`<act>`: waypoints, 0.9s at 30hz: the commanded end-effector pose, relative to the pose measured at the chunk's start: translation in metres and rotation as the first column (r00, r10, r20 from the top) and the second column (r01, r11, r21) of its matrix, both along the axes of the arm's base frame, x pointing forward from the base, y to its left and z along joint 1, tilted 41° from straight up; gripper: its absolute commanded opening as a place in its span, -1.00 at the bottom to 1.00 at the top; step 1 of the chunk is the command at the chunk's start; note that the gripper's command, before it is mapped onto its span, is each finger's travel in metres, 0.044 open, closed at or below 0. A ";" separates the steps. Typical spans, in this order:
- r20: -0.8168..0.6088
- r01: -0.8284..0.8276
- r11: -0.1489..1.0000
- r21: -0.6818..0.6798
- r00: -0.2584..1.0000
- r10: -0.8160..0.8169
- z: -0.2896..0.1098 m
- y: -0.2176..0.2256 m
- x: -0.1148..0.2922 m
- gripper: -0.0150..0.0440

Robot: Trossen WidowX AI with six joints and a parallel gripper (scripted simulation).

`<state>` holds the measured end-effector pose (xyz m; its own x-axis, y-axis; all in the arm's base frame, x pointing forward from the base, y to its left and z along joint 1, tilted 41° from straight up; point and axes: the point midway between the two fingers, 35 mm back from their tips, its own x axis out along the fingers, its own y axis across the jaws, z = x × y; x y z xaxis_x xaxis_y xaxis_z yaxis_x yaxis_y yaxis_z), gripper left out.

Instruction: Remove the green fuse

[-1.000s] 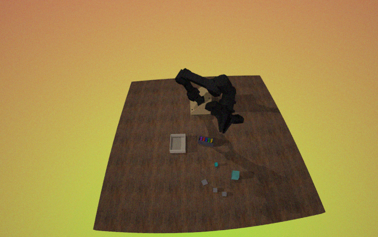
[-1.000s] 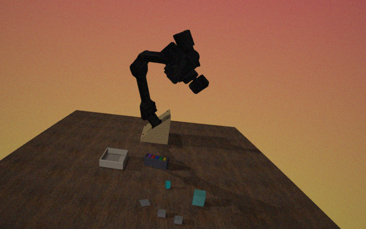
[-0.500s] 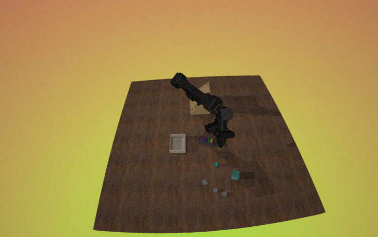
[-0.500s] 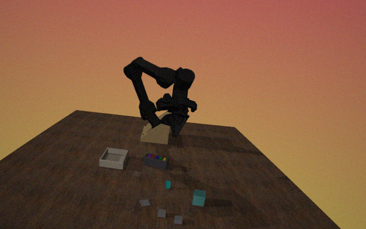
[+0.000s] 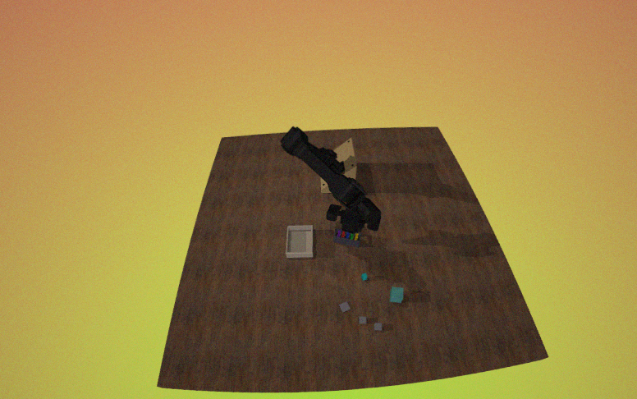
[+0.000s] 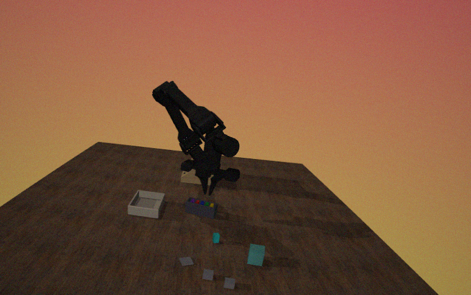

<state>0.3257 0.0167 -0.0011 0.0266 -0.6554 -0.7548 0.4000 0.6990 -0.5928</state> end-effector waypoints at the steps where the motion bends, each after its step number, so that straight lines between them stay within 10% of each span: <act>1: -0.074 -0.017 1.000 0.004 0.997 0.018 -0.002 -0.002 -0.008 -0.28; 27: -0.074 -0.017 1.000 0.004 0.997 0.018 -0.017 -0.013 -0.006 -0.28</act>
<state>0.3201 0.0073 -0.0151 -0.0150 -0.6499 -0.7599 0.3450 0.7099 -0.6140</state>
